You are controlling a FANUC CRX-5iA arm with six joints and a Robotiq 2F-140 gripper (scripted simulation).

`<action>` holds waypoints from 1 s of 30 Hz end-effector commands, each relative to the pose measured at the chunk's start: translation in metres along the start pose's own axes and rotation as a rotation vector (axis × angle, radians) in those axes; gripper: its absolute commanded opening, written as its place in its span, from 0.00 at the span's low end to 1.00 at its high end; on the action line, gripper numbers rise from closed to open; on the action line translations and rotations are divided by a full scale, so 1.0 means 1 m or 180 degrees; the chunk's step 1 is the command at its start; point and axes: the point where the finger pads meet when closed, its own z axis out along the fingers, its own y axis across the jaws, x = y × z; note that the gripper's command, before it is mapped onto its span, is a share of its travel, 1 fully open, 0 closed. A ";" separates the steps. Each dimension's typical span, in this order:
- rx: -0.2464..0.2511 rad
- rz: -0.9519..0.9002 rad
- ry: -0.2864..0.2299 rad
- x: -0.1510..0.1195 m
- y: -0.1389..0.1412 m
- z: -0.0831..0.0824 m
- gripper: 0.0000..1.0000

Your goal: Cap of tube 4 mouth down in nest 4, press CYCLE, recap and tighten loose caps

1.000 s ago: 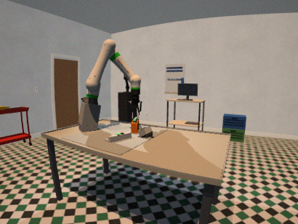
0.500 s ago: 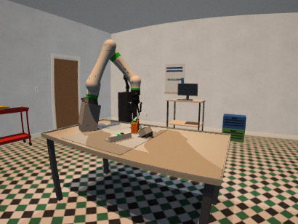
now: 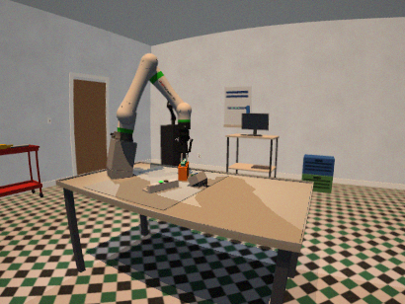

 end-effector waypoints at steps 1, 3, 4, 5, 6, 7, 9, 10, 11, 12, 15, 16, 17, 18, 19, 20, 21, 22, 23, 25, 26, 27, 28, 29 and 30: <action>0.0001 0.0064 0.0000 0.000 0.000 0.000 0.00; 0.0001 0.0191 0.0000 0.000 0.000 0.000 0.00; 0.0001 0.0255 0.0000 0.000 0.000 0.000 0.00; 0.0001 0.0319 0.0000 0.000 0.000 0.000 0.00; 0.0001 0.0382 0.0000 0.000 0.000 0.000 0.00; 0.0001 0.0446 0.0000 0.000 0.000 0.000 0.00; 0.0001 0.0446 0.0000 0.000 0.000 0.000 0.00; 0.0001 0.0510 0.0000 0.000 0.000 0.000 0.00; 0.0001 0.0573 0.0000 0.000 0.000 0.000 0.00; 0.0001 0.0637 0.0000 0.000 0.000 0.000 0.00; 0.0001 0.0828 0.0000 0.000 0.000 0.000 0.00; 0.0001 0.0892 0.0000 0.000 0.000 0.000 0.00; 0.0001 0.0955 0.0000 0.000 0.000 0.000 0.00; 0.0001 0.1019 0.0000 0.000 0.000 0.000 0.00; 0.0001 0.1083 0.0000 0.000 0.000 0.000 0.00; 0.0001 0.1146 0.0000 0.000 0.000 0.000 0.00; 0.0001 0.1210 0.0000 0.000 0.000 0.000 0.00; 0.0001 0.1274 0.0000 0.000 0.000 0.000 0.00; 0.0001 0.1337 0.0000 0.000 0.000 0.000 0.00; 0.0001 0.1401 0.0000 0.000 0.000 0.000 0.00; 0.0001 0.1401 0.0000 0.000 0.000 0.000 0.00; 0.0001 0.1465 0.0000 0.000 0.000 0.000 0.00; 0.0001 0.1528 0.0000 0.000 0.000 0.000 0.00; 0.0001 0.1556 0.0000 0.000 0.000 0.000 0.00; 0.0001 0.1556 0.0000 0.000 0.000 0.000 0.35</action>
